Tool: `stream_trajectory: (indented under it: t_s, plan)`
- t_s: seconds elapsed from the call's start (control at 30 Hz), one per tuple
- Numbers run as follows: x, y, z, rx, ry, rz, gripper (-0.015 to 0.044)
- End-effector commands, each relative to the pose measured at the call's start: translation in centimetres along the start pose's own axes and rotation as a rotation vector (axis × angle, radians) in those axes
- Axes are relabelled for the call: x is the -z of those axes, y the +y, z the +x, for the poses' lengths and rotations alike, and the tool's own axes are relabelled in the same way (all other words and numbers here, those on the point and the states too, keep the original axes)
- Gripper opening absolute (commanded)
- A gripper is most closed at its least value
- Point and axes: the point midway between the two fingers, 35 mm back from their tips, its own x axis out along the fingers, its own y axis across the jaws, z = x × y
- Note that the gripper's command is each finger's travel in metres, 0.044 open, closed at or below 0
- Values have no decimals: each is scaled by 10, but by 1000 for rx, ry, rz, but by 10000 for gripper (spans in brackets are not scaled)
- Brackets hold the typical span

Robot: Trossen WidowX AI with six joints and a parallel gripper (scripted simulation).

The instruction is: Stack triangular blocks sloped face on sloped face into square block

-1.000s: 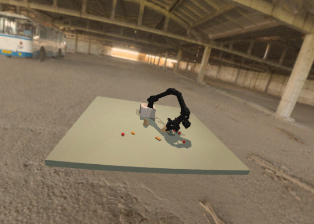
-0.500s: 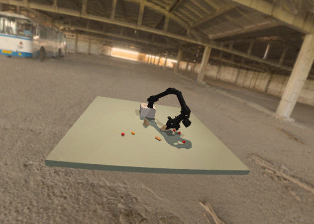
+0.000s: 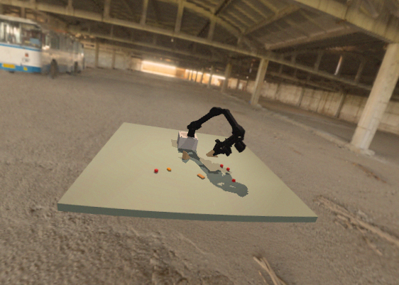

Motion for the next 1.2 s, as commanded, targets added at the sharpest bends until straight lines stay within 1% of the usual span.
stream_trajectory:
  t_s: [0.0, 0.17, 0.23, 0.7, 1.17]
  plan:
    - [9, 0, -9, 6, -4, 4, 0]
    - [7, 0, -7, 4, -6, 11, 0]
    - [7, 0, -6, -2, -19, 55, 0]
    - [10, 3, 1, -91, -141, 515, 0]
    - [13, 4, 6, -218, -241, 968, 0]
